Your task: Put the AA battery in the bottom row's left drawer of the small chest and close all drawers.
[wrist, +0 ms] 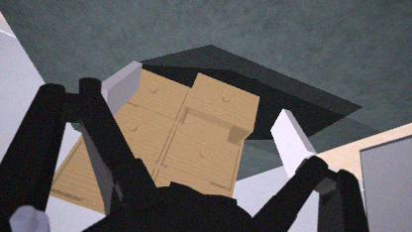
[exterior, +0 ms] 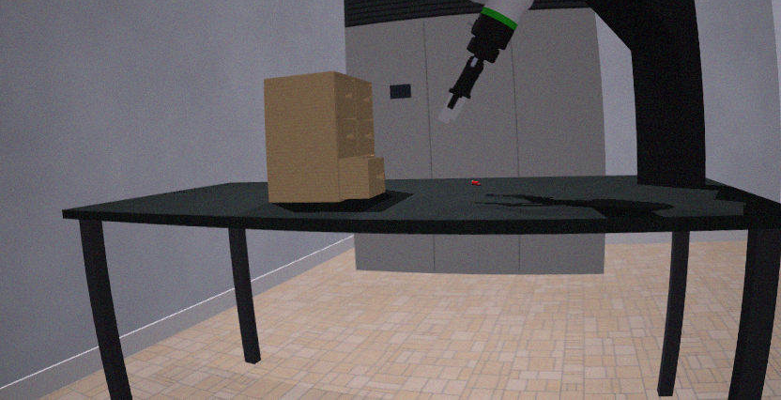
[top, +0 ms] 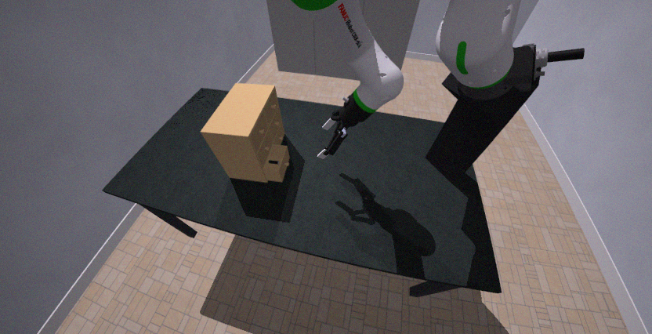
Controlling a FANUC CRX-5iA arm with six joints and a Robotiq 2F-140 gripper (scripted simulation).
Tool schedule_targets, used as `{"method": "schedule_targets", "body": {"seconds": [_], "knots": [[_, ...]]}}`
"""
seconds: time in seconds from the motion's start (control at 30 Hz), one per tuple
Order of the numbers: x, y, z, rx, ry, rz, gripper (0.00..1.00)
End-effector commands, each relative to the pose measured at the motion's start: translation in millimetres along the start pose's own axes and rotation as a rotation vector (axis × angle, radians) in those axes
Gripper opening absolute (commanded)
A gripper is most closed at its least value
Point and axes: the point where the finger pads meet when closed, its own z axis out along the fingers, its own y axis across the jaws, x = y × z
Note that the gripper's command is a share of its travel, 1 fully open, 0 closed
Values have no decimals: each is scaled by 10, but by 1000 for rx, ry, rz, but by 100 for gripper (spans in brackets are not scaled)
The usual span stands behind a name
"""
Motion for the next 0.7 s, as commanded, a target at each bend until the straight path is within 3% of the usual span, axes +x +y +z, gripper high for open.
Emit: {"method": "schedule_targets", "body": {"seconds": [0.0,0.37,0.43,0.53,0.67], "knots": [[-70,104,45,-42,275,24,100],[-99,95,12,-52,452,21,100],[-99,95,12,-52,452,21,100],[-99,95,12,-63,528,33,100],[-99,95,12,-64,538,35,100]]}}
